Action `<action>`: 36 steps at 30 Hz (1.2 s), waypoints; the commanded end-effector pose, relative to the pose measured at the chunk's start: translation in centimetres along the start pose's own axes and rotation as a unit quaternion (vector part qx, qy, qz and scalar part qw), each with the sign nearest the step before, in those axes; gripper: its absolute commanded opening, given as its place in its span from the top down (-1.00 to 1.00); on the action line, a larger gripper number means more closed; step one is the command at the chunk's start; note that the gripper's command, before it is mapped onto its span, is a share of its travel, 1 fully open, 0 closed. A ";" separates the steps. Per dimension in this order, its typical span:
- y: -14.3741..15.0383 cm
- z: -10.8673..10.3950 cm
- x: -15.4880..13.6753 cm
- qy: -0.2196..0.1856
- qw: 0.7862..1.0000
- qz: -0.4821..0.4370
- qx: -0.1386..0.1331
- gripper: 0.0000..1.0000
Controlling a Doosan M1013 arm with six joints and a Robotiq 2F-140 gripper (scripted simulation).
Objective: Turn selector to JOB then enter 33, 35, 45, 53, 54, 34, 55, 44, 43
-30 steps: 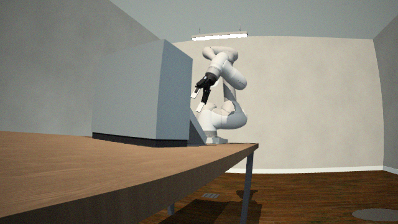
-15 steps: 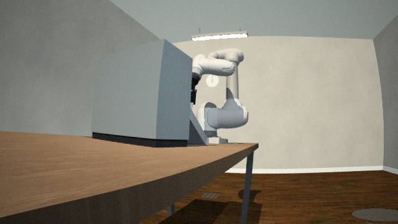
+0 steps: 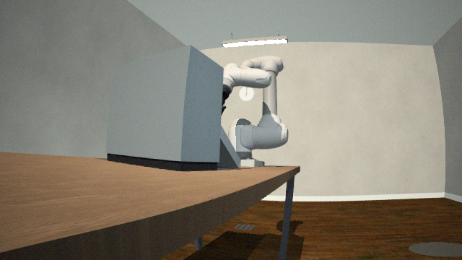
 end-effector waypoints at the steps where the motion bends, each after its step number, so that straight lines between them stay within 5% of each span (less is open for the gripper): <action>1: 0.2 0.0 0.1 -0.001 1.000 0.000 0.000 1.00; 22: 0.2 0.2 0.1 -0.001 1.000 0.000 0.000 1.00; 36: 0.2 7.0 0.1 -0.001 1.000 0.000 0.000 1.00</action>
Point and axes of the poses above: the point where the finger pads meet when closed, its own z axis out along the fingers, its own y axis across the jaws, x = y × z, the point moved 5 cm from there along -z, back along the fingers, and after that the axes turned 14 degrees about z, right-handed, at the moved point
